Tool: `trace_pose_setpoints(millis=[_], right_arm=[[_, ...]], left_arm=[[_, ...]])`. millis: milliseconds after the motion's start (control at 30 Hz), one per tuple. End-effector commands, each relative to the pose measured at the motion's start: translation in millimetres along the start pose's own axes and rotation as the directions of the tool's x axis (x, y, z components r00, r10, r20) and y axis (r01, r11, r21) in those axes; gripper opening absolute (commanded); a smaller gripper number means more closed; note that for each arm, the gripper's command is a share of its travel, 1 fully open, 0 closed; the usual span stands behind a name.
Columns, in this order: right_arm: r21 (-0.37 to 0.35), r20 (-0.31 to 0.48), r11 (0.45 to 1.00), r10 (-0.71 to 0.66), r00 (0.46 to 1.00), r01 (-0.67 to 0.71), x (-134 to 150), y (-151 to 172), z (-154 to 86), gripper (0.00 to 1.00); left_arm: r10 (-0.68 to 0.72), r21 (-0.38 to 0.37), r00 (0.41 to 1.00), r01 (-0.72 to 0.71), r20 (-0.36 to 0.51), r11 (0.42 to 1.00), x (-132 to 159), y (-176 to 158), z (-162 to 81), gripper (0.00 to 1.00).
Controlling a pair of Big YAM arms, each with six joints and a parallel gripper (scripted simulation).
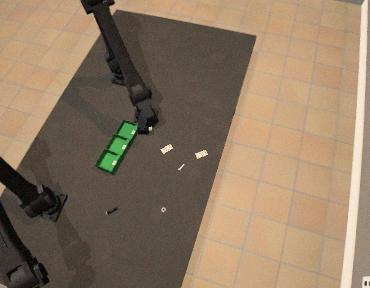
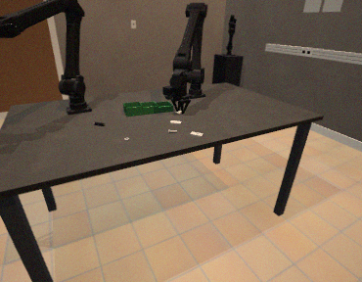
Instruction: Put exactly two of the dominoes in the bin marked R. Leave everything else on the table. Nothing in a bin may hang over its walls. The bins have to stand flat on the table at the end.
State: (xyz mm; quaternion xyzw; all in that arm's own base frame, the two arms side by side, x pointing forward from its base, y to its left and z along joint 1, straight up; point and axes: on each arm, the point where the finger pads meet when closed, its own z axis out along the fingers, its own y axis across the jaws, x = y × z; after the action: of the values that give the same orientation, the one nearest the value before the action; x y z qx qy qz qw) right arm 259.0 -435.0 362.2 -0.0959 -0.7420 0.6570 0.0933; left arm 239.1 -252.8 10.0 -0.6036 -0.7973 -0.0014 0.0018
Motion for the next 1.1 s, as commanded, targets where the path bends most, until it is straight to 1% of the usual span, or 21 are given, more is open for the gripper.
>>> trace_pose_setpoints(millis=[0, 967, 1000, 1067], right_arm=[[0.005, -0.008, 1.0, 0.011, 1.0, -0.011, 3, -6, 3, 1.0], [0.005, -0.008, 1.0, 0.011, 1.0, -0.011, 3, -6, 3, 1.0], [0.005, -0.008, 1.0, 0.011, 1.0, -0.011, 3, -6, 3, 1.0], [0.005, -0.008, 1.0, 0.011, 1.0, -0.011, 3, -6, 3, 1.0]], left_arm=[[0.0, -0.013, 1.0, 0.0, 0.03, 1.0, -12, 6, -8, 0.2], [0.0, -0.013, 1.0, 0.0, 0.03, 1.0, -12, 6, -8, 0.2], [0.002, -0.025, 0.998, -0.001, 0.057, 1.0, -21, 11, -25, 0.2], [0.002, -0.025, 0.998, -0.001, 0.057, 1.0, -21, 11, -29, 0.2]])
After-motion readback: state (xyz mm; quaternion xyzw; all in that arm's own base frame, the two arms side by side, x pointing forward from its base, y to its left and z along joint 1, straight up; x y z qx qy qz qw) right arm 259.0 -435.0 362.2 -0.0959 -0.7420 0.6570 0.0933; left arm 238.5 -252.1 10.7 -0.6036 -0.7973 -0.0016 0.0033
